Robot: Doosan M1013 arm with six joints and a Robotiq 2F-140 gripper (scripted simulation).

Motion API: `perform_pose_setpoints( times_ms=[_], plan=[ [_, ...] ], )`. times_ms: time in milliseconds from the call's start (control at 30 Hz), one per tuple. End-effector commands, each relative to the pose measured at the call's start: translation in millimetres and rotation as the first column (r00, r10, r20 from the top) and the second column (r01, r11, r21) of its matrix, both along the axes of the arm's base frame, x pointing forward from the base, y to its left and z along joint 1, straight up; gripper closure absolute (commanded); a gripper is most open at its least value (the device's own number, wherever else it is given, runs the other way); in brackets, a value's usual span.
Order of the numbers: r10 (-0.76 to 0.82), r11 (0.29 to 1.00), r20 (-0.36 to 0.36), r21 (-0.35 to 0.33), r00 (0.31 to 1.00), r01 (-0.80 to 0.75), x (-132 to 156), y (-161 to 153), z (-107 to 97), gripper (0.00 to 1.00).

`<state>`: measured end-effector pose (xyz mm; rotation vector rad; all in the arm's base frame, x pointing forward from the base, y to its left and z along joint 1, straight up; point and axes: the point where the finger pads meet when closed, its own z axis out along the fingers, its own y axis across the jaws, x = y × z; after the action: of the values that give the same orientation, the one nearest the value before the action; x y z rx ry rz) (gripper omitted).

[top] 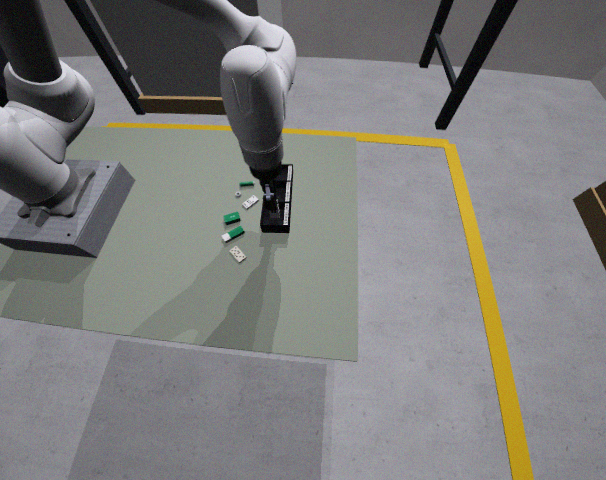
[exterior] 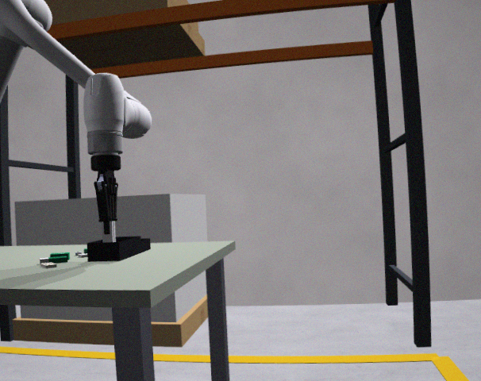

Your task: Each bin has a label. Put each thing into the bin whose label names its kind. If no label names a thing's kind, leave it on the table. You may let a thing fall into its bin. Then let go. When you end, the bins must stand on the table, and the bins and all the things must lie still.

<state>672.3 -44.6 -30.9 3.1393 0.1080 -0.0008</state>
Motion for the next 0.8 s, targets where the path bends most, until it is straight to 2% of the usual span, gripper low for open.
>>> perform_pose_setpoints(
  times_ms=[0, 333, 600, 767],
  plan=[
    [0.0, 1.0, 0.0, 0.0, 1.0, 0.0, 0, 0, 4, 0.95],
    [0.0, 1.0, 0.0, 0.0, 1.0, 0.0, 0, 0, 15, 0.95],
    [0.0, 1.0, 0.0, 0.0, 1.0, 0.0, 0, 0, 46, 0.95],
    [0.0, 1.0, 0.0, 0.0, 1.0, 0.0, 0, 10, 46, 0.95]
  ],
)
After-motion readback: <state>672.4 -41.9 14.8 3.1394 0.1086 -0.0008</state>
